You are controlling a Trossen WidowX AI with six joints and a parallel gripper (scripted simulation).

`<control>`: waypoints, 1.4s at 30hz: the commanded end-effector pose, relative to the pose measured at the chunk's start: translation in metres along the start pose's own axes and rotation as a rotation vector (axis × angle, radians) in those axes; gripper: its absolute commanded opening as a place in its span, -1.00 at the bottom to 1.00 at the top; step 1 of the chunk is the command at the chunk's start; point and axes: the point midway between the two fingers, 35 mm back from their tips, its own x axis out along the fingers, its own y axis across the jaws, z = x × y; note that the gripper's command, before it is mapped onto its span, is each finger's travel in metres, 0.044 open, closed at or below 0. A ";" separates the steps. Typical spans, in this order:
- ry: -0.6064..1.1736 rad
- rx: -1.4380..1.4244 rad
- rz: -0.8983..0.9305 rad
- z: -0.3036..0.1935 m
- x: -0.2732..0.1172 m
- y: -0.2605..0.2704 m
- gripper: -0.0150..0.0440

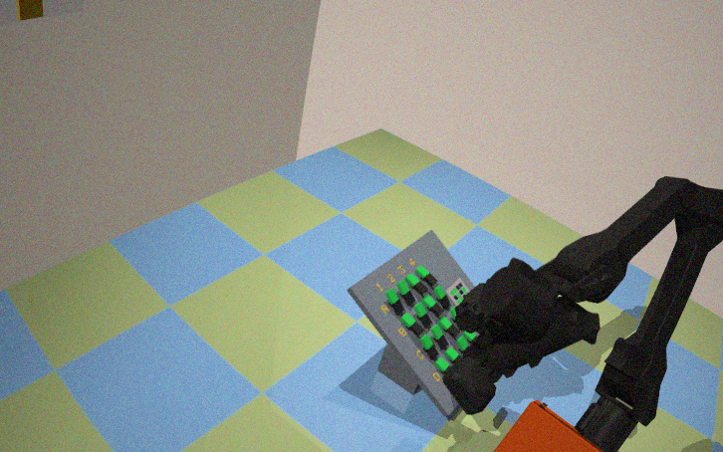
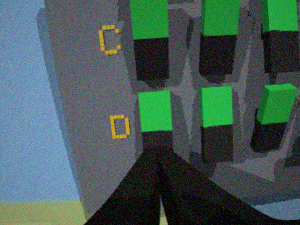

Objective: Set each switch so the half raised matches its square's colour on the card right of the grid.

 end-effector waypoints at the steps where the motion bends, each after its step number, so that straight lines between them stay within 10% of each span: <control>1: -0.002 -0.007 -0.006 -0.001 0.001 -0.001 -0.49; 42: -0.002 -0.007 -0.006 -0.001 0.006 -0.001 -0.49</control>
